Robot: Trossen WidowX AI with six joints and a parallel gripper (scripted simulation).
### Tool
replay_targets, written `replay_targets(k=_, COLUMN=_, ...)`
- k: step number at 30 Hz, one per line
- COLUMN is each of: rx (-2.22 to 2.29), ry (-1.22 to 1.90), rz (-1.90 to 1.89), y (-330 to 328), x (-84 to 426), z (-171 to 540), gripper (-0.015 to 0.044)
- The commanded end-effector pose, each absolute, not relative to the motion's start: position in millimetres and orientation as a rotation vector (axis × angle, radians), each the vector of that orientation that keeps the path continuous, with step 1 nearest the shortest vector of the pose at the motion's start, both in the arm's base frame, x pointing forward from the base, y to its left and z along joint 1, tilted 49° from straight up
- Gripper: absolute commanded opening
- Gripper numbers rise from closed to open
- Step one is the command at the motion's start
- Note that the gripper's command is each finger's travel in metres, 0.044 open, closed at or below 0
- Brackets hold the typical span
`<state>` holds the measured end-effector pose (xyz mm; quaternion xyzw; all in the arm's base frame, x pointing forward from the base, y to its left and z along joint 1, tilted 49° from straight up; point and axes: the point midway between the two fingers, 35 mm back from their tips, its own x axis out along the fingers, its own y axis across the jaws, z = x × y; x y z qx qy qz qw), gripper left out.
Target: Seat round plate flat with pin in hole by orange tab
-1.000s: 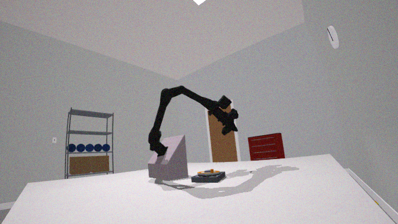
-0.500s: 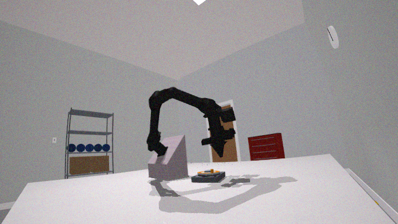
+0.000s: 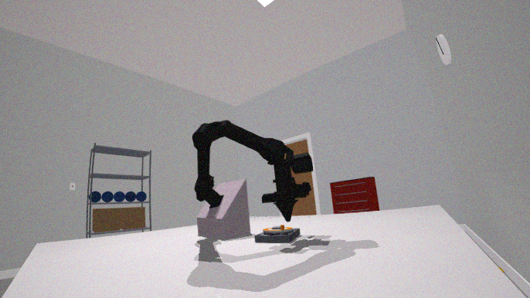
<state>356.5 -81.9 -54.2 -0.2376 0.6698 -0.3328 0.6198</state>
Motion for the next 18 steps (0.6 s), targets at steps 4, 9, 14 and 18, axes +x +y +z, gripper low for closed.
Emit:
replay_targets(k=4, rx=-0.561, ry=1.553, rz=-0.765, y=-94.4, x=350.5, z=-64.6, gripper=0.0)
replay_targets(k=9, rx=-0.561, ry=1.553, rz=-0.765, y=-97.1, x=348.3, z=-61.3, gripper=0.0)
replay_targets(k=14, rx=-0.561, ry=1.553, rz=-0.765, y=-102.9, x=346.4, z=-55.2, gripper=0.0)
replay_targets(k=18, rx=-0.562, ry=1.554, rz=-0.765, y=-106.6, x=343.5, z=-51.4, gripper=0.0)
